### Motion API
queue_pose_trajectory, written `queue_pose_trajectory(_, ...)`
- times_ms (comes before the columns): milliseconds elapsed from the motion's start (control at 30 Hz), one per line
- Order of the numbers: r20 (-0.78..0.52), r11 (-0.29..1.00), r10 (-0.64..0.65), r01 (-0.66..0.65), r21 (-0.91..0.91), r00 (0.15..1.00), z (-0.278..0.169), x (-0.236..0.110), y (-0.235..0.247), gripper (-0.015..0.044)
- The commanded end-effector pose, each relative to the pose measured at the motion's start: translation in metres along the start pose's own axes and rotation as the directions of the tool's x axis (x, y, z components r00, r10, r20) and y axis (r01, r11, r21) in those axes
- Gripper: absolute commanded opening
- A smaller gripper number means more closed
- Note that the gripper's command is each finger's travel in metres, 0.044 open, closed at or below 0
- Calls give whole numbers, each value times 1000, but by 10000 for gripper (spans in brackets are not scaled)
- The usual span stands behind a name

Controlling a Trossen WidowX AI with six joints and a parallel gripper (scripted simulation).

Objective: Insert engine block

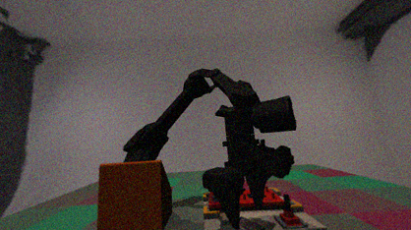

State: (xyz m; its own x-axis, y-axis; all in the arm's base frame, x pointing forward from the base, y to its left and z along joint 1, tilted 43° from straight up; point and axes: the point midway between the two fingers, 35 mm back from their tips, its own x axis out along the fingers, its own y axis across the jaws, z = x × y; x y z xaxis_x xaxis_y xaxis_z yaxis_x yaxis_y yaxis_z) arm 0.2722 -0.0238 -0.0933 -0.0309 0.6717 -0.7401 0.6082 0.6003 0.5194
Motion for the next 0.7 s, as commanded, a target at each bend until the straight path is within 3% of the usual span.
queue_pose_trajectory(0,-12,1000,0,0,8,1000,-3,9,0,440)
queue_pose_trajectory(500,-13,1000,1,-1,8,1000,-4,31,0,440)
queue_pose_trajectory(667,-13,1000,1,-1,8,1000,-4,31,0,309)
